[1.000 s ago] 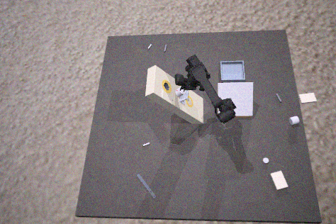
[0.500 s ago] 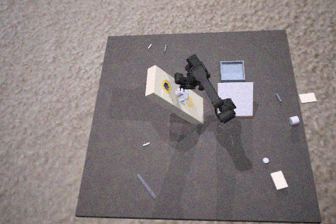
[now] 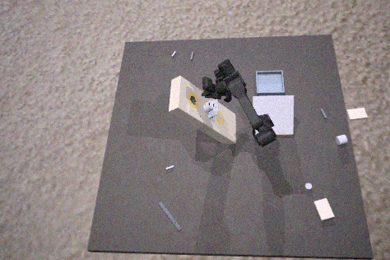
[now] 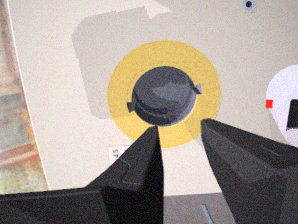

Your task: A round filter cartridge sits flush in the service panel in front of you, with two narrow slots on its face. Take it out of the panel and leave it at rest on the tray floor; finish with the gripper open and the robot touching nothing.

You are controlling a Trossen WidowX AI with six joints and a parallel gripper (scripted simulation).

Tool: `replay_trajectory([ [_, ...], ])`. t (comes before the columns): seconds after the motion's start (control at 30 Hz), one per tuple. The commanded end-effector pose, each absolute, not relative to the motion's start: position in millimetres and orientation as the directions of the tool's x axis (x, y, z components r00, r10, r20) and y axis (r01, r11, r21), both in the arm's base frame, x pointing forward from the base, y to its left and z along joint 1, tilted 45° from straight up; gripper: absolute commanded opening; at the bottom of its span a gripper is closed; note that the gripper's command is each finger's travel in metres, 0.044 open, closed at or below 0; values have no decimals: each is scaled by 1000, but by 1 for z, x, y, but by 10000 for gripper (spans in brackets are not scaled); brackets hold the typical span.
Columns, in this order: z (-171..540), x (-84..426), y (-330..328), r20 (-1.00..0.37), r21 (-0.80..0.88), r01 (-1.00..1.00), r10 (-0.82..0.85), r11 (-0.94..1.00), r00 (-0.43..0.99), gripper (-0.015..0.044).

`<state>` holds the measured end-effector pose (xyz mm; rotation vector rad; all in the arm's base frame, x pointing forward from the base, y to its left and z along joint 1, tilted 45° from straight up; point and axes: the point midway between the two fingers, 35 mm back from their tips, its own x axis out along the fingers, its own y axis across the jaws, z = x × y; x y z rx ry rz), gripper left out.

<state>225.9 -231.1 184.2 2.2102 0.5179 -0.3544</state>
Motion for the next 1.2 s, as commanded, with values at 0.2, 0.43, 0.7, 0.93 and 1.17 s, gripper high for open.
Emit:
replay_trajectory([
  [0.2, 217, 222, -263, -415, 663, 475, 243, -579, 876, 278],
  [0.43, 237, 215, -282, -426, 685, 493, 253, -536, 869, 357],
  [0.7, 198, 208, -246, -533, 836, 542, 356, 83, 768, 305],
  [0.93, 168, 196, -209, -603, 757, 284, 462, 588, 650, 305],
  [1.17, 159, 190, -196, -621, 695, 130, 500, 707, 604, 305],
])
